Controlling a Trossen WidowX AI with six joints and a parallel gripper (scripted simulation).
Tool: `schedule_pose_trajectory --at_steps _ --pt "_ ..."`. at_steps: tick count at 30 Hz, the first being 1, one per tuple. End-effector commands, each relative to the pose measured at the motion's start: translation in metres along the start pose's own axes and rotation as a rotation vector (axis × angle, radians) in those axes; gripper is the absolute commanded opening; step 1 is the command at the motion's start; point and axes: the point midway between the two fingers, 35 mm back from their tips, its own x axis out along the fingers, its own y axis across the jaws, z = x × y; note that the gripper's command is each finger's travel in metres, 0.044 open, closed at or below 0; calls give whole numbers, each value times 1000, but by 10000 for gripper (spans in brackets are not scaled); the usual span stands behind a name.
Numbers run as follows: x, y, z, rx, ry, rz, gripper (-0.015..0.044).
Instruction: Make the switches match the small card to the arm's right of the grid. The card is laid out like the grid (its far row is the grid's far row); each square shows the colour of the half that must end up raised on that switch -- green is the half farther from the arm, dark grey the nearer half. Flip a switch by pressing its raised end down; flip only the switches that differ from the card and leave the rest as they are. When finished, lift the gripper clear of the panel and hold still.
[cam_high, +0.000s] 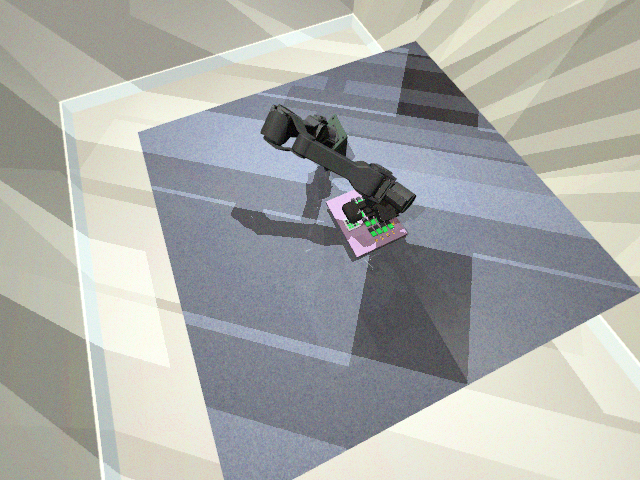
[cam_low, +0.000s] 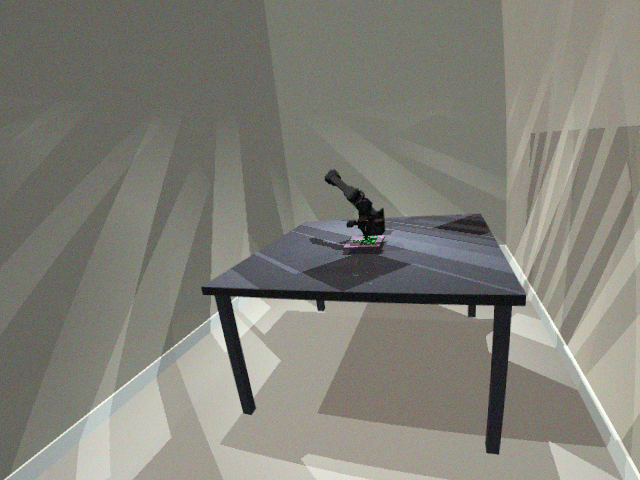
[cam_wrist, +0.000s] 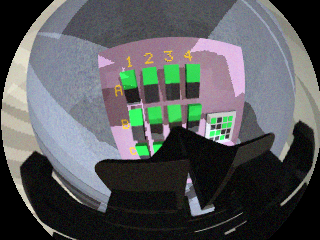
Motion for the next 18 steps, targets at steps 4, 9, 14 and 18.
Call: schedule_pose_trajectory --at_steps 4,9,14,18 --pt "3 0 -1 -6 3 -4 0" --pt "3 0 -1 -6 3 -4 0" --pt "4 0 -1 -6 3 -4 0" --pt "4 0 -1 -6 3 -4 0"
